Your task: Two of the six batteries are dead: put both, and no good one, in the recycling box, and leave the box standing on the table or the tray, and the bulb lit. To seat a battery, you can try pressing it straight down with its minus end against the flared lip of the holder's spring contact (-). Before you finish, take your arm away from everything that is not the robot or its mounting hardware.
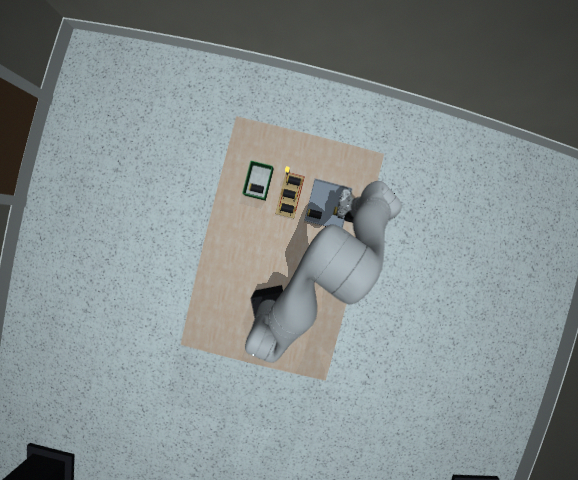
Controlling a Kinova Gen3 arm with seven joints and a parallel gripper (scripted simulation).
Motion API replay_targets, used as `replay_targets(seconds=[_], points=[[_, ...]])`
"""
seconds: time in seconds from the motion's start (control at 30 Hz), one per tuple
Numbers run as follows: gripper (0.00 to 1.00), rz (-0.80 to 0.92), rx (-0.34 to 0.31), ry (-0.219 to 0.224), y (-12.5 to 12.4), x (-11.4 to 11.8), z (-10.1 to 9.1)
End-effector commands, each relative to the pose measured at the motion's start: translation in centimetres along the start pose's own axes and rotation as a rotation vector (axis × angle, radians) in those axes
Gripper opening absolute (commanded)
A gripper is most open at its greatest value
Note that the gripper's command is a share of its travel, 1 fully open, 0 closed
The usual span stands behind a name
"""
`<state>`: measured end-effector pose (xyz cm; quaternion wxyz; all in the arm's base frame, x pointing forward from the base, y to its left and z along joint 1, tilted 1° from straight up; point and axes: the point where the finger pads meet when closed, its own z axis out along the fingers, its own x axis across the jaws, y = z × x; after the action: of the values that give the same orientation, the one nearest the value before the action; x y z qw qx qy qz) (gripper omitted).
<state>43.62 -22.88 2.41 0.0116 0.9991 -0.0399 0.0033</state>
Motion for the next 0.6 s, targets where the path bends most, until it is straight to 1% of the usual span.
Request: replay_targets(seconds=[0.0, 0.33, 0.57], points=[[0.57, 0.016, -0.004, 0.010, 0.1, 0.3, -0.2], [0.57, 0.016, -0.003, 0.010, -0.5, 0.4, -0.2], [0.57, 0.016, -0.002, 0.007, -2.7, 0.8, -0.1]])
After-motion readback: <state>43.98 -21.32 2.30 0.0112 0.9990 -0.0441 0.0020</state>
